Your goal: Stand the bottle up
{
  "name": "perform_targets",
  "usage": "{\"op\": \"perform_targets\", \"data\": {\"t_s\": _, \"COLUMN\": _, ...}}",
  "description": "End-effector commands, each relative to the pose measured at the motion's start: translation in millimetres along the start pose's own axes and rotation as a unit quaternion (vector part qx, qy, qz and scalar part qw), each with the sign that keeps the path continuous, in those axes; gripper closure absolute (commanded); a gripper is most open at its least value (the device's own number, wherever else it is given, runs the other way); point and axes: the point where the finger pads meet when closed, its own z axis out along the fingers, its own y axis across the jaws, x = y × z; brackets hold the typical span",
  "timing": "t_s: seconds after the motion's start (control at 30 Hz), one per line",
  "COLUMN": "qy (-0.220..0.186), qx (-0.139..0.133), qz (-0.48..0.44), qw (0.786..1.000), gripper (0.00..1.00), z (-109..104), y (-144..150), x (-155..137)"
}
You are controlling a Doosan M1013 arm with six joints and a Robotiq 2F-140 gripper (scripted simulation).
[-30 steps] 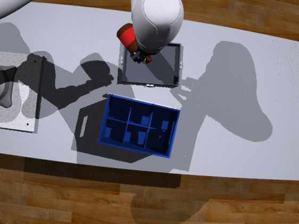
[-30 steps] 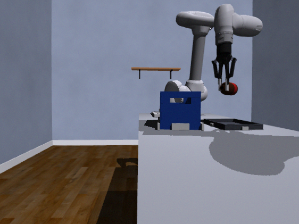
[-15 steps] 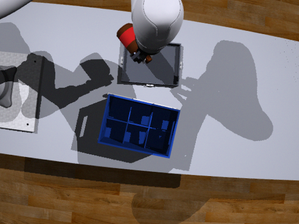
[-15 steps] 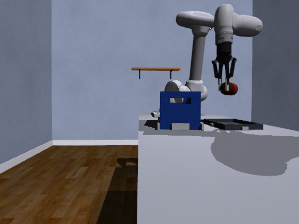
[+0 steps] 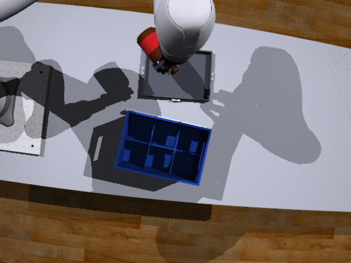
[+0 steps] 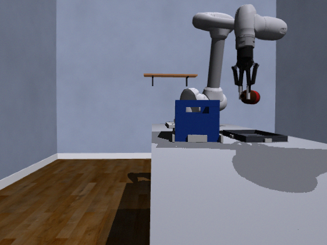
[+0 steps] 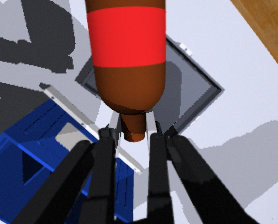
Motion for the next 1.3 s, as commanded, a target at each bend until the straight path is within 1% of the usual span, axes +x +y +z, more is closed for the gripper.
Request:
{"op": "perform_targets", "data": {"t_s": 0.0, "qy": -0.003, "qx": 0.0, "qz": 0.0, "qw": 1.0, "gripper": 0.9, "z": 0.0, "y": -0.2, "x": 0.1}}
{"op": "perform_targets", "data": {"t_s": 0.23, "qy": -0.012, "qx": 0.001, "qz": 0.001, "qw": 1.0, "gripper": 0.9, "z": 0.3, "y": -0.6, "x": 0.4}}
{"op": "perform_targets", "data": {"t_s": 0.97, "qy": -0.076, "qx": 0.001, "qz": 0.0, "qw": 0.997, "gripper": 0.9, "z": -0.1, "y": -0.5, "x": 2.6}}
{"op": "perform_targets", "data": {"t_s": 1.27, "qy": -0.085, "qx": 0.0, "qz": 0.0, "qw": 0.996, "gripper": 0.9, "z": -0.6, "y": 0.0, "x": 3.0}}
